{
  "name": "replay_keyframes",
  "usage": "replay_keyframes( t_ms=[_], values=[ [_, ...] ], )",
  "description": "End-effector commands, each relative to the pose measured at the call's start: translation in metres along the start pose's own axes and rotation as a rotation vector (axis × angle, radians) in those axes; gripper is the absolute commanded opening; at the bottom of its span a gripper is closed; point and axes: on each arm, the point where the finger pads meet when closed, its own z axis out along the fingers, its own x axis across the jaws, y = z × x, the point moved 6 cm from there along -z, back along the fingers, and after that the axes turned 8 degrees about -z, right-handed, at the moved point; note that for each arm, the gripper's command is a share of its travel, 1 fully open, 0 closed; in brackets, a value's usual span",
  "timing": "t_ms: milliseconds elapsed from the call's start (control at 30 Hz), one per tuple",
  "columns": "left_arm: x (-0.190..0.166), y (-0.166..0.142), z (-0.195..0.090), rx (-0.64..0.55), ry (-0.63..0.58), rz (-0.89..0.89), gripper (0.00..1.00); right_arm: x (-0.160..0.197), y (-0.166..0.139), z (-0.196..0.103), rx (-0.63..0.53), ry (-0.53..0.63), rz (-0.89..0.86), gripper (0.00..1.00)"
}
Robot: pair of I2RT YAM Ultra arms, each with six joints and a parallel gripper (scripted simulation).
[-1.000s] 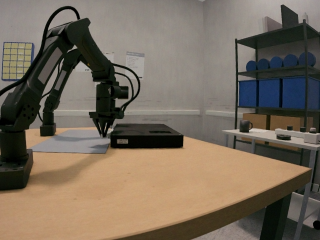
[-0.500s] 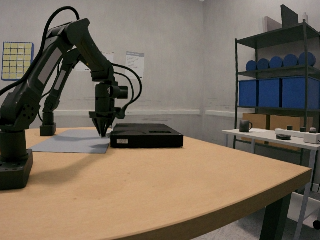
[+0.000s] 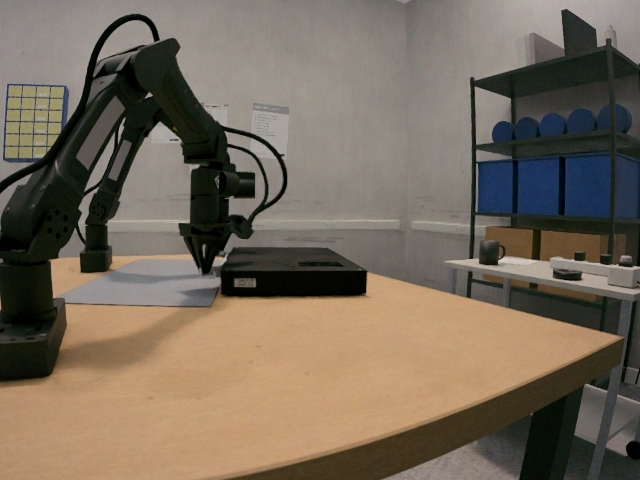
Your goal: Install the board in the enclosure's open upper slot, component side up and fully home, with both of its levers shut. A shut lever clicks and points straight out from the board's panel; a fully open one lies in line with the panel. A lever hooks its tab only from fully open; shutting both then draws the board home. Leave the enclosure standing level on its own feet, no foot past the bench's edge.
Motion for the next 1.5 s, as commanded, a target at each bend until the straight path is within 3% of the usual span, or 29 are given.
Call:
replay_keyframes(
  t_ms=[0,167,300,700,1300,1467],
  values=[
    [0.000,0.001,-0.005,-0.017,0.034,-0.010,0.03,0.001,0.001,-0.005,0.003,-0.020,0.012,0.04],
    [0.000,0.001,-0.005,-0.017,0.034,-0.019,0.03,0.001,0.001,-0.005,0.003,-0.020,0.021,0.04],
    [-0.001,0.000,-0.005,-0.014,0.042,-0.163,0.03,0.004,0.000,-0.005,0.010,-0.013,0.159,0.04],
    [-0.007,0.001,-0.005,-0.018,0.041,-0.273,0.03,0.009,0.005,-0.005,0.000,-0.020,0.270,0.04],
    [-0.006,0.001,-0.005,-0.018,0.041,-0.276,0.03,0.009,0.005,-0.005,0.001,-0.020,0.282,0.04],
    [-0.011,-0.001,-0.005,-0.007,0.035,-0.434,0.03,0.012,0.004,-0.005,0.010,-0.015,0.427,0.04]
  ],
)
